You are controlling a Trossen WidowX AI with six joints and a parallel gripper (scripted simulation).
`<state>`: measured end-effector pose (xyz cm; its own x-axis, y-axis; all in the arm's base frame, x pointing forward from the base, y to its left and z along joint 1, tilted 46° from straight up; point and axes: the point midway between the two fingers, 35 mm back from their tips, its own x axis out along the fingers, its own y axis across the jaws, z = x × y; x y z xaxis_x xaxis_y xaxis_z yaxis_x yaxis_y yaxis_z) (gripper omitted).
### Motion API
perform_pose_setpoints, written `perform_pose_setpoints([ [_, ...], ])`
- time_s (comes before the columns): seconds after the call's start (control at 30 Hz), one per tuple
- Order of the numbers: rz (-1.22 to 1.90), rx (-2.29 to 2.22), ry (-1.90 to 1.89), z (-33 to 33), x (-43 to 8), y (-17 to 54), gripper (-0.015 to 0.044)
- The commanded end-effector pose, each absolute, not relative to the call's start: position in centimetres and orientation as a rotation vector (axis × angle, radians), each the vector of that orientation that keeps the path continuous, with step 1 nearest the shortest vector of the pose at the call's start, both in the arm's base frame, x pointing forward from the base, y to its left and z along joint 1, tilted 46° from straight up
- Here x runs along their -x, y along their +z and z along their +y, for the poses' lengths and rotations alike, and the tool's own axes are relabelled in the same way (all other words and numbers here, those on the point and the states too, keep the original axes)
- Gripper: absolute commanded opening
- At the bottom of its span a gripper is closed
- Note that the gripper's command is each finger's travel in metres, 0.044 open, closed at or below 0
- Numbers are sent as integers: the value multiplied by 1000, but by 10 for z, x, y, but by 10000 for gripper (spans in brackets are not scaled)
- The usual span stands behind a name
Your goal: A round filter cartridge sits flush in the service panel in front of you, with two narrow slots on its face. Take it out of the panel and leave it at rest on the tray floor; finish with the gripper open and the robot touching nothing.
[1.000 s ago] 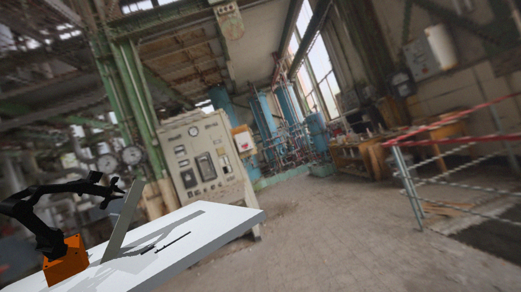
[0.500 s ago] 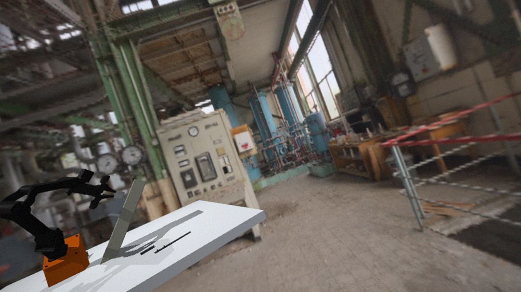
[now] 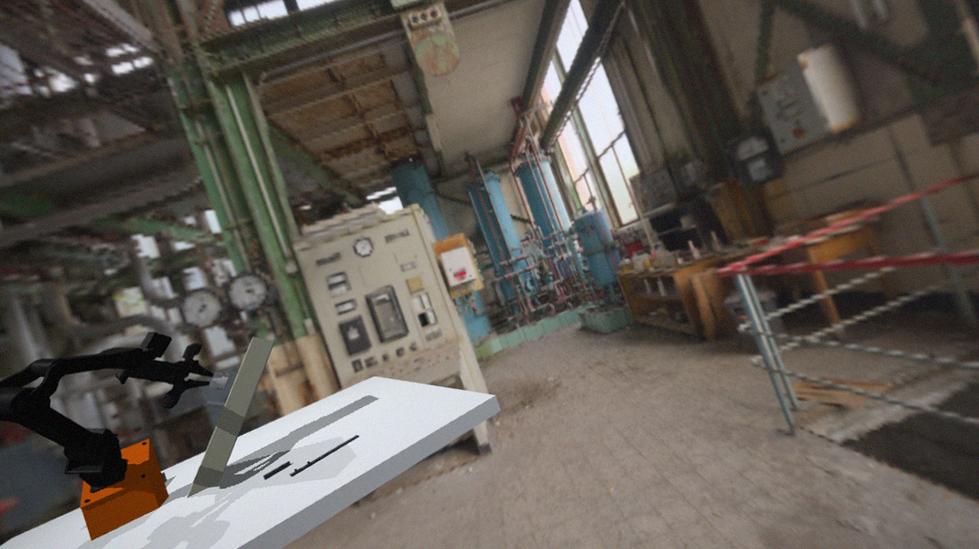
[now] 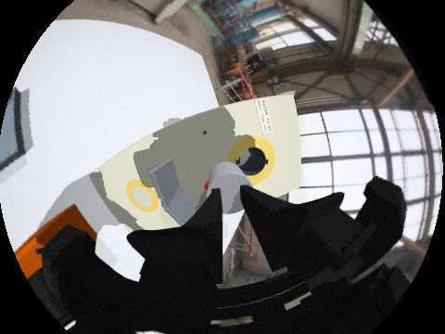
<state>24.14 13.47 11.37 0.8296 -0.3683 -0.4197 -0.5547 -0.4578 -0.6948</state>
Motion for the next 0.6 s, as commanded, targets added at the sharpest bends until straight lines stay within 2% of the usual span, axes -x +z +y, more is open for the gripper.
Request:
perform_pose_setpoints([
  [0.0,668,2091,251,126,-235,107,0],
  [0.23,668,2092,251,113,-227,96,0],
  [0.37,677,2104,262,117,-229,97,101],
  [0.57,677,2104,262,117,-229,97,101],
])
